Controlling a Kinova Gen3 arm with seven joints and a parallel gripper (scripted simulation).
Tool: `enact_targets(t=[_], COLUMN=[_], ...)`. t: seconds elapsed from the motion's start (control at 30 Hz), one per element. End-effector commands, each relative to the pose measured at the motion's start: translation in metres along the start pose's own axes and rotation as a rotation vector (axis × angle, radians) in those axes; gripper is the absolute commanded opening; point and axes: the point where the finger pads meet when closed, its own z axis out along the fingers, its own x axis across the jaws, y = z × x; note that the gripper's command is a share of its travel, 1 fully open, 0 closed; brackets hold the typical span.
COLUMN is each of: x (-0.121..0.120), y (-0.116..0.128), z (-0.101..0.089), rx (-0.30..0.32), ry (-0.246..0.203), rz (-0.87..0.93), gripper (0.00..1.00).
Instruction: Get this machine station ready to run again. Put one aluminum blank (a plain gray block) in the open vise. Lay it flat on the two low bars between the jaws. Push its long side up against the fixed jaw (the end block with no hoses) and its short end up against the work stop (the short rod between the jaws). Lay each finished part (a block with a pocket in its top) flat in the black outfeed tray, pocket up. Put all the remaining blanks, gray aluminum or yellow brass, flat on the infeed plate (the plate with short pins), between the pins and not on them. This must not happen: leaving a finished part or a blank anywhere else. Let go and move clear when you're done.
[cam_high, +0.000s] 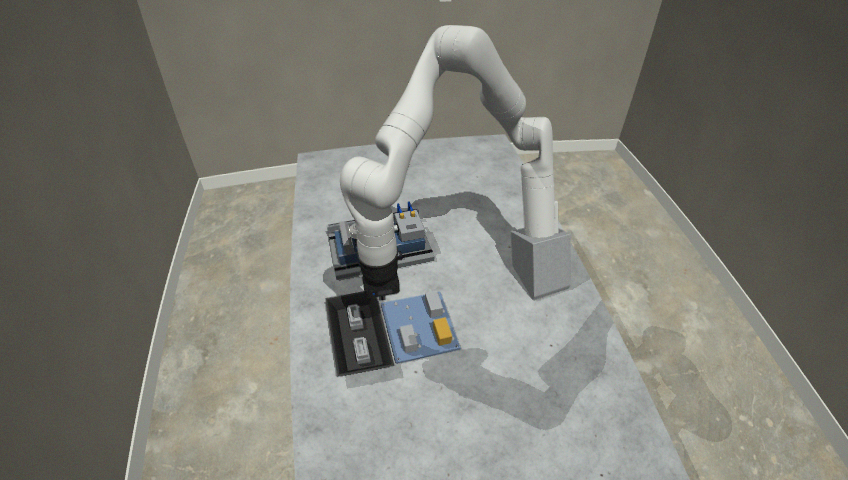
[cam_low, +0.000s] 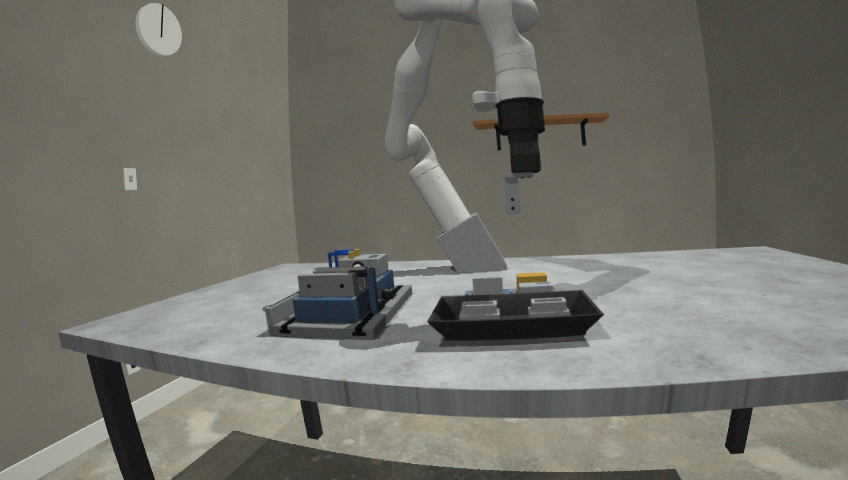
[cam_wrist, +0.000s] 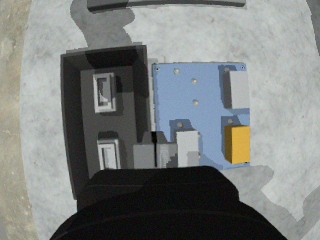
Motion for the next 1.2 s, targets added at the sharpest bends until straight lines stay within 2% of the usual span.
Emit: enact_targets(t=[0.0,0.1,0.27,0.3,1.17], x=[0.033,0.053,0.055,0.055,0.055], y=[0.025,0.035,0.036,0.036,0.036], z=[-0.007,-0.006,-0.006,-0.006,-0.006], rx=[0.003,0.005,0.005,0.005,0.005], ry=[-0.010,-0.010,-0.010,-0.010,-0.010], rz=[-0.036,-0.035,-0.035,-0.035,-0.035], gripper=[0.00,0.00,0.00,1.00,1.00])
